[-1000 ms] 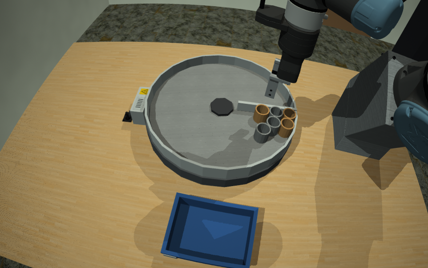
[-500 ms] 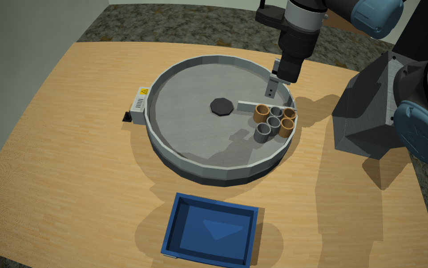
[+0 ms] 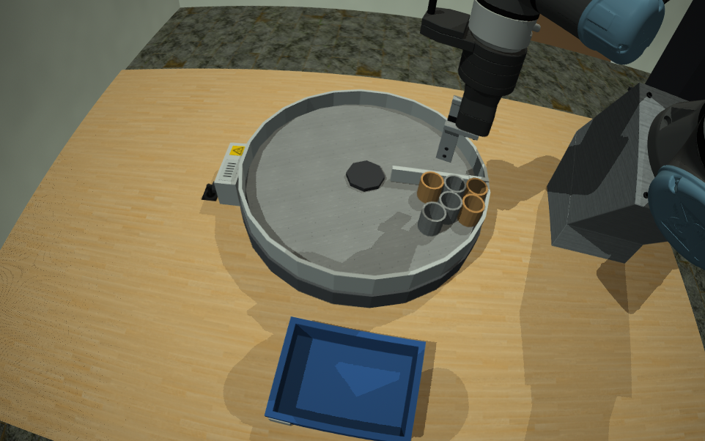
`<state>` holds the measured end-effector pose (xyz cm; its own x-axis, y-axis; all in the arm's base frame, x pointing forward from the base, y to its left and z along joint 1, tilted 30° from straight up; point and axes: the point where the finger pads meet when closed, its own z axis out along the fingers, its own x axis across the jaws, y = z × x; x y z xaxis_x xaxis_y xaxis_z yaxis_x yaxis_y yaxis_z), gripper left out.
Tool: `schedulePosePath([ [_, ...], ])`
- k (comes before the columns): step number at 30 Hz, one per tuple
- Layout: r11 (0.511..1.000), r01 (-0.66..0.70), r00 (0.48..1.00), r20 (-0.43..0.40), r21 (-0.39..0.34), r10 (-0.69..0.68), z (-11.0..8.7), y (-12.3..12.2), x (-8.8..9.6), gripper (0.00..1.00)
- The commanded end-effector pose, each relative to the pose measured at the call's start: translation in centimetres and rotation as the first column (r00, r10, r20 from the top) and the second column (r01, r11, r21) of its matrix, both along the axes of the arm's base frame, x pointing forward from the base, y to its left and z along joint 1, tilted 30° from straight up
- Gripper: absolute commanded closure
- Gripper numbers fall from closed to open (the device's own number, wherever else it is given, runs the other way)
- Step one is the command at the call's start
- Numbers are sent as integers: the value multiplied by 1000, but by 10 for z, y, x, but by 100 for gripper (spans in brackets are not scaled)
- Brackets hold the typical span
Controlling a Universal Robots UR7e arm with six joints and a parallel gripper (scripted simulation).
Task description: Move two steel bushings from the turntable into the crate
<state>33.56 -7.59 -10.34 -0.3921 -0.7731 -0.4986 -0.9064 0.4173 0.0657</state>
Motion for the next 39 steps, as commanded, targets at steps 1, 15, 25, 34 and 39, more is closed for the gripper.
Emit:
schedulePosePath([
  [1,1000,0,1000,1,-1,0,0,0,0,0],
  [15,1000,0,1000,1,-1,0,0,0,0,0],
  [25,1000,0,1000,1,-1,0,0,0,0,0],
  [34,1000,1,1000,2,-2,-1,-3,35,11,66],
  [39,1000,1,1000,2,-2,-1,-3,35,11,66],
])
